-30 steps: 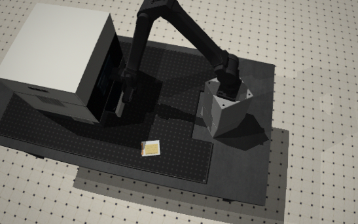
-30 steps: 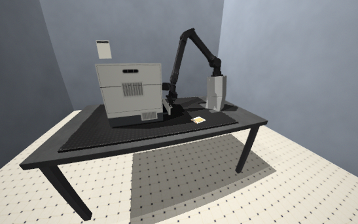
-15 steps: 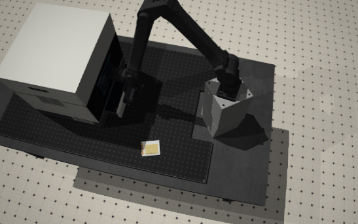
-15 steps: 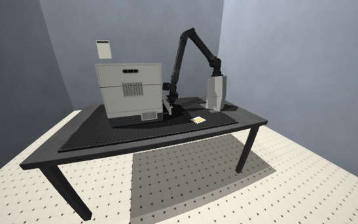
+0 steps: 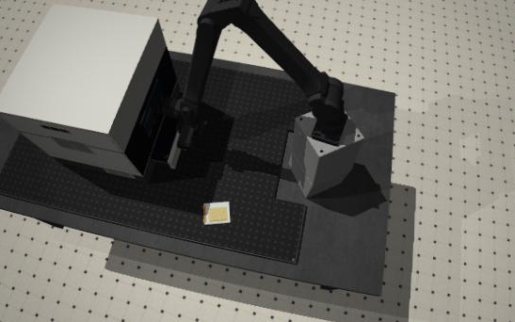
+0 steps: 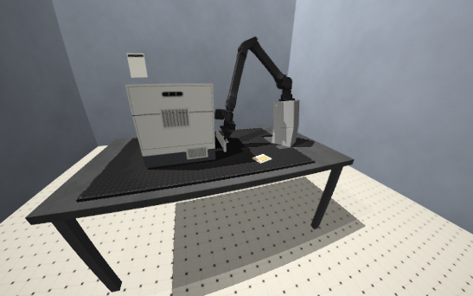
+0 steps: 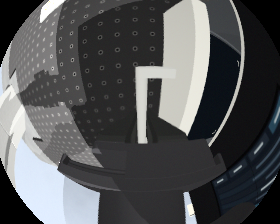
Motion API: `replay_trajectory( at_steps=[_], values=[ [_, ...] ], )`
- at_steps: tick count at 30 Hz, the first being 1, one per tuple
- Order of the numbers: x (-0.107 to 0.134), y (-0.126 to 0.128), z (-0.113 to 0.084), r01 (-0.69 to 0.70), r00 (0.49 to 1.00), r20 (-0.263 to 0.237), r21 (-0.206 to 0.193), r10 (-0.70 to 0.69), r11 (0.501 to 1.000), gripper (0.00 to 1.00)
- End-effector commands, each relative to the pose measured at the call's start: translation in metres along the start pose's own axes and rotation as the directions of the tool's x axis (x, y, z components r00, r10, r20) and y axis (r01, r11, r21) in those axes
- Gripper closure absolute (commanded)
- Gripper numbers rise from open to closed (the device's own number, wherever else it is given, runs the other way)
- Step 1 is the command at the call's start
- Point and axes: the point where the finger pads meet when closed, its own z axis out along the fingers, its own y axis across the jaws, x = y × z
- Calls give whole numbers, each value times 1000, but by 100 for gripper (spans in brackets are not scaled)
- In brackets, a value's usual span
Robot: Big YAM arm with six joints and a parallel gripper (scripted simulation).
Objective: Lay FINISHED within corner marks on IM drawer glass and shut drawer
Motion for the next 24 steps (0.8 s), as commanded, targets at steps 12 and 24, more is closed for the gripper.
replay_trajectory(
  at_steps=[12,24],
  values=[
    [2,3,-3,-7,1000,2,-8,7,1000,93],
    [4,2,-11,-14,1000,0,-25,14,1000,93]
  ],
)
